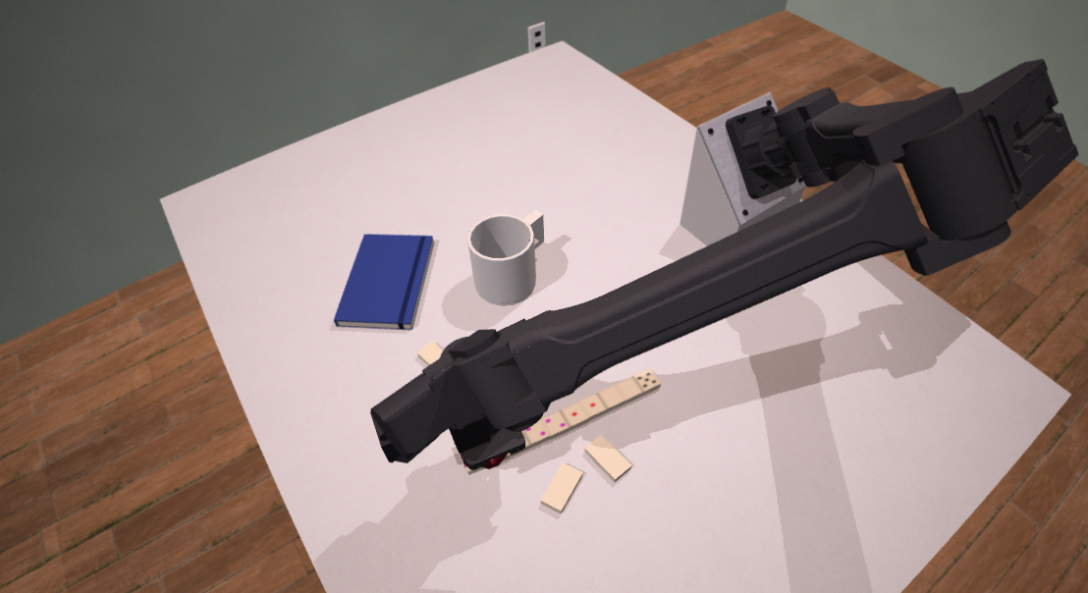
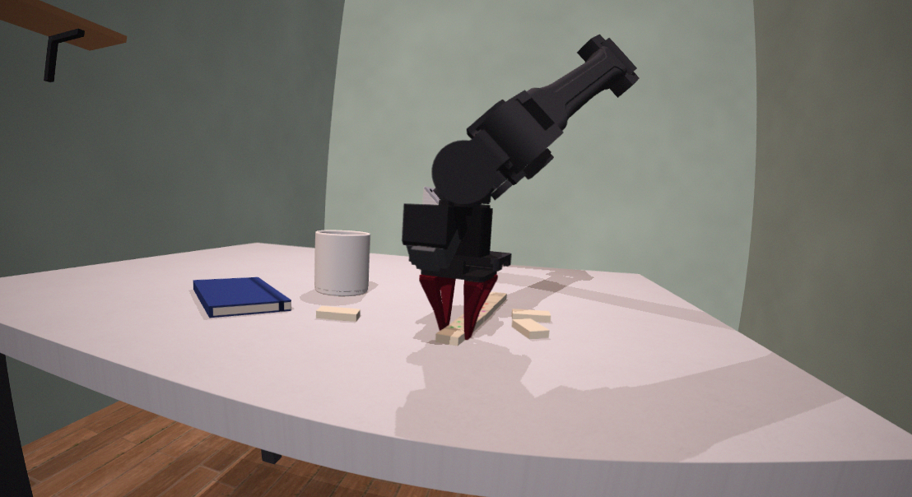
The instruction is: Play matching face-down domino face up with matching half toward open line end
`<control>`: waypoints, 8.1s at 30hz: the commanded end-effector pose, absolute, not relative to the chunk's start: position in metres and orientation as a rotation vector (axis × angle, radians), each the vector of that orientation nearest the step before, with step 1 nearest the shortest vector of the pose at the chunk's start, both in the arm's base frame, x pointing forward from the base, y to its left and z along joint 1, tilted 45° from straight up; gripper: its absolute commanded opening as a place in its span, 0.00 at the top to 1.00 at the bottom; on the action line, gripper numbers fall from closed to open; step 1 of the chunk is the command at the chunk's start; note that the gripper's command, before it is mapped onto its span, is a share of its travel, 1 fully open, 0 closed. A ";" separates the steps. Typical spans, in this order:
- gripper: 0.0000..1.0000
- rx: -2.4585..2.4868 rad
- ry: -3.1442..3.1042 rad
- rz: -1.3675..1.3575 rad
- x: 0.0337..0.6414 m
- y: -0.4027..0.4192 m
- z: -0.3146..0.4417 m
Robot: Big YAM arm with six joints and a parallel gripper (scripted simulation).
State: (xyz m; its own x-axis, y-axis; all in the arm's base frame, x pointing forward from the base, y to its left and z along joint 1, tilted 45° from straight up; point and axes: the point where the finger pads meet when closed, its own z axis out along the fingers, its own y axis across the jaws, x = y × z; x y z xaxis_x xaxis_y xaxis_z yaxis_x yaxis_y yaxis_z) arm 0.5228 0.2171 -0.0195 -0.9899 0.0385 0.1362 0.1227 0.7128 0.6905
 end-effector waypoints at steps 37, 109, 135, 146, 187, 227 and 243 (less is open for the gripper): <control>0.78 -0.108 -2.850 -1.182 0.544 0.154 0.051; 0.78 -0.048 -2.883 -1.192 0.562 0.118 0.098; 0.78 -0.058 -2.856 -1.176 0.555 0.122 0.084; 0.78 -0.064 -2.858 -1.176 0.559 0.118 0.082; 0.78 -0.073 -2.842 -1.164 0.552 0.138 0.060; 0.78 -0.084 -2.833 -1.160 0.548 0.188 0.008; 0.78 -0.088 -2.830 -1.160 0.542 0.213 -0.014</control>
State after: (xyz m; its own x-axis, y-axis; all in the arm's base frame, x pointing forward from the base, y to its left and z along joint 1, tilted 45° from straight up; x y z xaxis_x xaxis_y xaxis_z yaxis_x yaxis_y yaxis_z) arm 0.5402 0.2083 -0.0076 -0.9964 0.0069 0.0845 0.0644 0.7100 0.7012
